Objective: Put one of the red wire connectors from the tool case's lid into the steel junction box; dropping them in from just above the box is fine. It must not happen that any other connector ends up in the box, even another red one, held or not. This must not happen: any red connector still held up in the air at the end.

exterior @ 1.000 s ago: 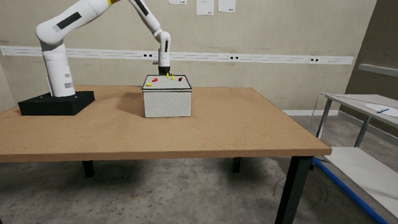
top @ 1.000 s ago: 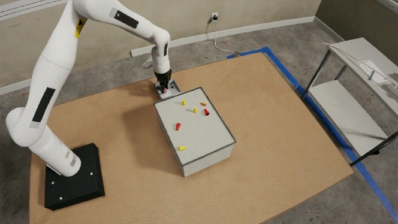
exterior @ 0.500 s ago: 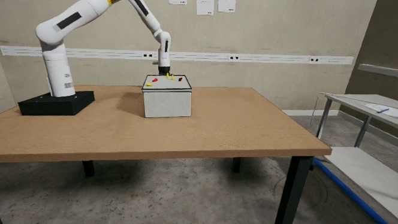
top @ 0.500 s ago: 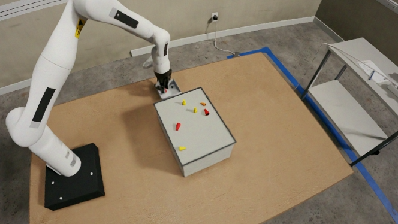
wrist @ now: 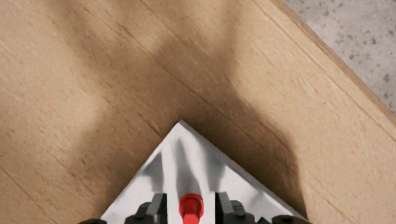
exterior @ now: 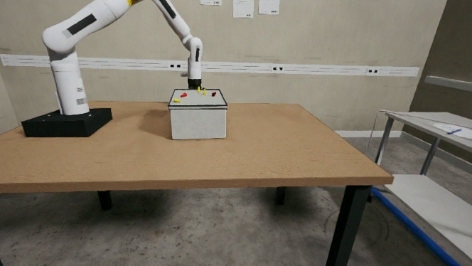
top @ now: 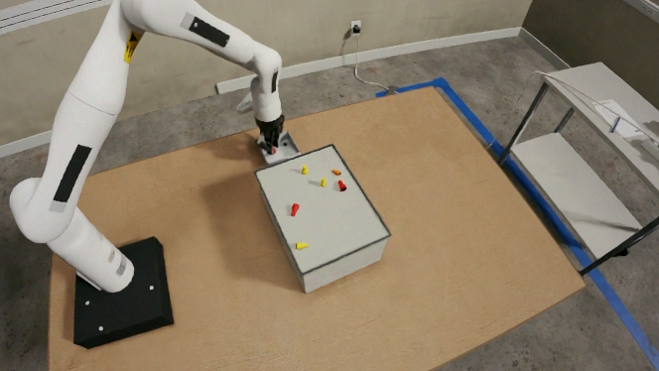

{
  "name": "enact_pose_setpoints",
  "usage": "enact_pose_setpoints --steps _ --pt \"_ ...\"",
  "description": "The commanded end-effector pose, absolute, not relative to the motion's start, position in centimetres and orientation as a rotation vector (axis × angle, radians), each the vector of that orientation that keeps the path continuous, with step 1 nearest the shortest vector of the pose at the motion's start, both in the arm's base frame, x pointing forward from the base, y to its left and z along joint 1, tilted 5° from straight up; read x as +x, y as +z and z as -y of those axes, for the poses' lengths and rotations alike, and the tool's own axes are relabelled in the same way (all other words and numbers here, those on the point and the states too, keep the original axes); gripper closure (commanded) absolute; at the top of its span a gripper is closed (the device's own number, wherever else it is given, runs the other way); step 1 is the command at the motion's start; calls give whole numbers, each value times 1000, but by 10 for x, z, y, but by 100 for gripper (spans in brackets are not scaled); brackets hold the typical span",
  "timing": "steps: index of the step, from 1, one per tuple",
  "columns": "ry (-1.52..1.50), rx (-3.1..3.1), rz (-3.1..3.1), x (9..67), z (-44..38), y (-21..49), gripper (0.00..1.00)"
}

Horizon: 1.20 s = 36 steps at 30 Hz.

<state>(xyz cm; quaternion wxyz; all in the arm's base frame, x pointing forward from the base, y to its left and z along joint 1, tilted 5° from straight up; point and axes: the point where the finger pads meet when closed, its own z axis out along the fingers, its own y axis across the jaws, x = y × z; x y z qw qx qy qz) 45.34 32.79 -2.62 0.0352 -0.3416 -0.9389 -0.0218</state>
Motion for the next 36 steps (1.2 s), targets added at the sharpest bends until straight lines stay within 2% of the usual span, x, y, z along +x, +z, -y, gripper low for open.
enact_pose_setpoints --steps 1,8,29,36 --pt "-71 -1051 2887 454 -328 -24 63" --pt "-71 -1051 2887 456 -327 -3 63" --pt "-71 -1051 2887 462 -318 135 63" --pt "-71 -1051 2887 463 -316 159 63"
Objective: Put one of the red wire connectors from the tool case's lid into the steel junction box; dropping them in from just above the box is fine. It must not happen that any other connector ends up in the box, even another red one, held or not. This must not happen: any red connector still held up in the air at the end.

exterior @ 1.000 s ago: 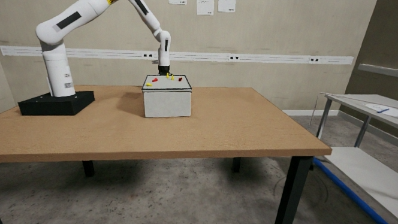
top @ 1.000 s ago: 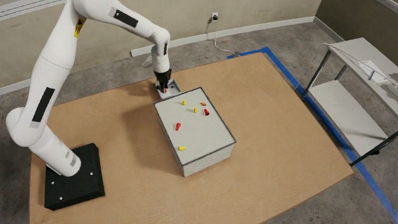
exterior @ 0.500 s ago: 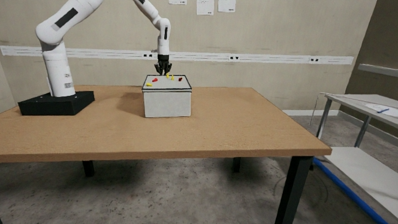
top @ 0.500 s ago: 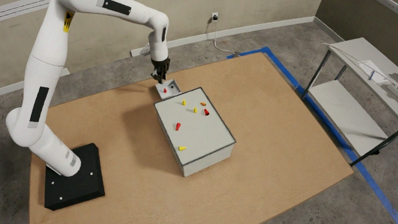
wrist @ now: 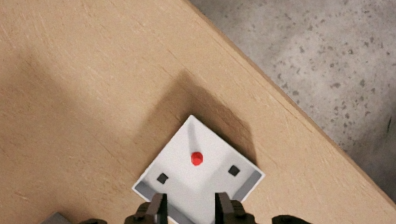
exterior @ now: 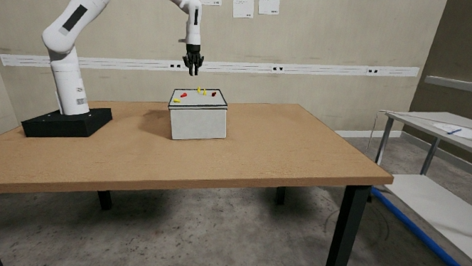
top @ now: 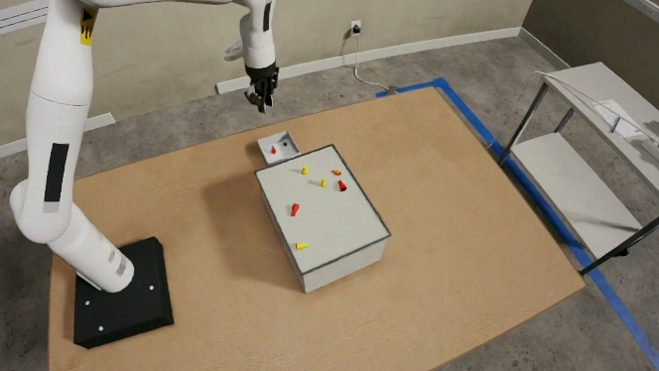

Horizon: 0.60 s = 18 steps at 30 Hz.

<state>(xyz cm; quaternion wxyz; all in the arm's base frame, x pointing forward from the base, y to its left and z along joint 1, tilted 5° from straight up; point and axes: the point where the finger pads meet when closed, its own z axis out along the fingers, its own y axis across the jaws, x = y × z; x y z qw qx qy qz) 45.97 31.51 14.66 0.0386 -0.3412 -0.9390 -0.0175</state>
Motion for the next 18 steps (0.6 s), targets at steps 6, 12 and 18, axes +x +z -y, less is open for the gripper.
enact_pose_setpoints --steps 6,12,18 --pt "-71 -1051 2887 464 -315 171 63" --pt "-71 -1051 2887 464 -315 172 63" --pt "-71 -1051 2887 464 -315 172 63"
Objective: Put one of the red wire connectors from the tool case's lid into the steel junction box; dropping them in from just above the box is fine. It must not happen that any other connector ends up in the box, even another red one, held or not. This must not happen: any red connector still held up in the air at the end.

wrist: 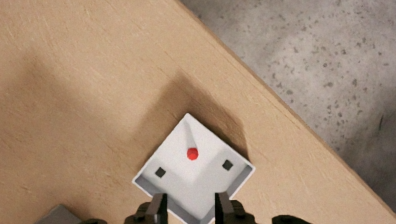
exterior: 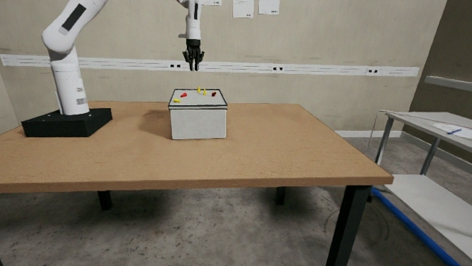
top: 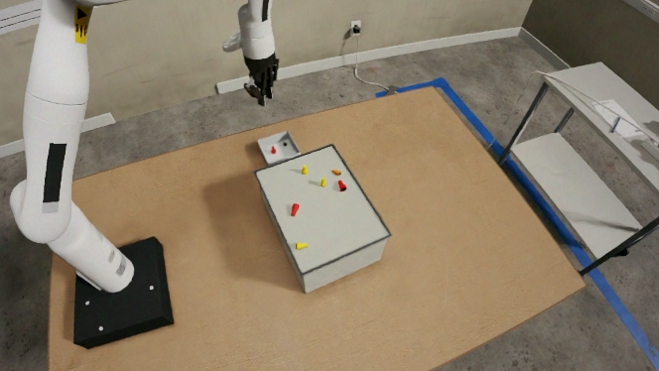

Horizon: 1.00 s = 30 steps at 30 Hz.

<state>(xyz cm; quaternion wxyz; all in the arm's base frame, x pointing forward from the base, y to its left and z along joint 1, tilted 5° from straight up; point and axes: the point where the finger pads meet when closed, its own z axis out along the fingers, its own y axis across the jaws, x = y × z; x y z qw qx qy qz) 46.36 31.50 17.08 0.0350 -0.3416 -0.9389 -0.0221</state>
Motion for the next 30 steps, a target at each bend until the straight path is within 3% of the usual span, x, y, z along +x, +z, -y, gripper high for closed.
enact_pose_setpoints --steps 1,30 --pt "-71 -1051 2887 464 -315 172 63" --pt "-71 -1051 2887 465 -313 202 63"
